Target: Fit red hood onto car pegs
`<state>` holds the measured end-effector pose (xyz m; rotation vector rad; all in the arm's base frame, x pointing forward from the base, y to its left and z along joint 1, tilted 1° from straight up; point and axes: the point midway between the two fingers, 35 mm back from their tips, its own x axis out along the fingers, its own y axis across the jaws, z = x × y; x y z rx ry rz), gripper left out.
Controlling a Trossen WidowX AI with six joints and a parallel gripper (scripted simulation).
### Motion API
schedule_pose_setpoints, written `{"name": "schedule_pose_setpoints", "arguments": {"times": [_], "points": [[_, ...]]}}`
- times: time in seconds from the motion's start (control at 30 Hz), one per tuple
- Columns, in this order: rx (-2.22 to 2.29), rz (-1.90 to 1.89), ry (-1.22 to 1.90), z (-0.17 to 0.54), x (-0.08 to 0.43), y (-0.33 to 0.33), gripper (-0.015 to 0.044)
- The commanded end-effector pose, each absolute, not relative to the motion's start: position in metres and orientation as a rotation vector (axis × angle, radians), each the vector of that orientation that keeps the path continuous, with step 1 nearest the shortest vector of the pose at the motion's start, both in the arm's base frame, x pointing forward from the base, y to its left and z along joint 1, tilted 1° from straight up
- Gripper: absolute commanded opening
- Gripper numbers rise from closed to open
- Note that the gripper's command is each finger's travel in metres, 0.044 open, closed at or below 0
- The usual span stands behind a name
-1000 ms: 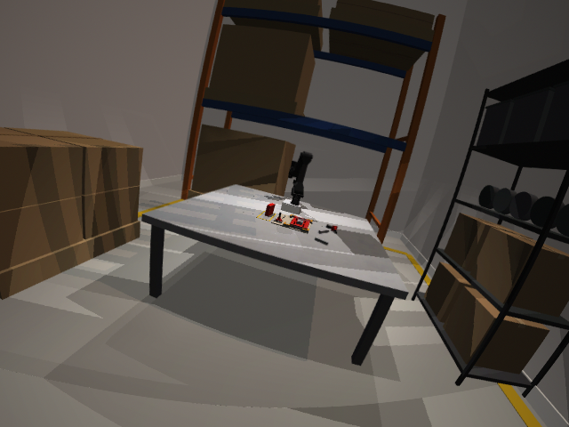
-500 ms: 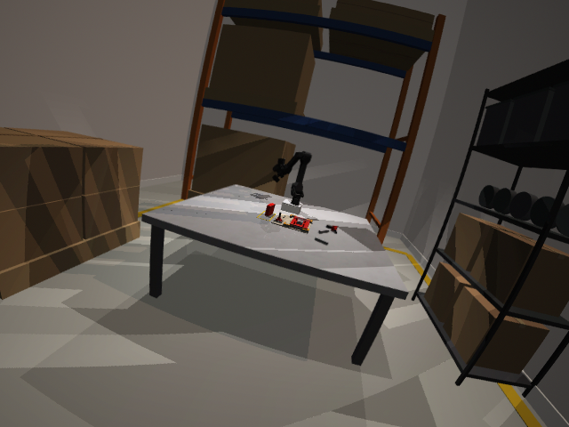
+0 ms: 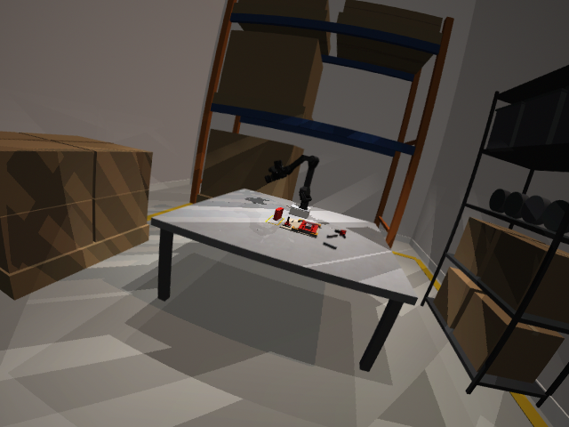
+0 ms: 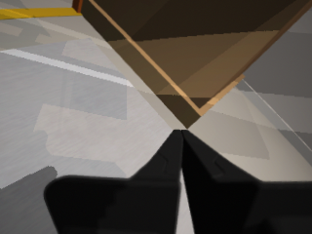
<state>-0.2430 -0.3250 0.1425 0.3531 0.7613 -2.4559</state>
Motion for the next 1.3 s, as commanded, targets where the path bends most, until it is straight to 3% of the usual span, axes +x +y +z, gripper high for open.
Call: {"name": "schedule_pose_setpoints", "arguments": {"times": [0.0,0.43,0.77,1.27], "points": [[0.455,-2.369,0.561,0.135,-0.199,-0.355,0.0000],[1.006,-2.042,0.080,0.102,-0.020,-0.391,0.0000],[1.235,-1.898,0.036,0.092,0.074,-0.366,0.0000],[2.033,-1.881,-0.066,0.074,0.230,-0.233,0.0000]]}}
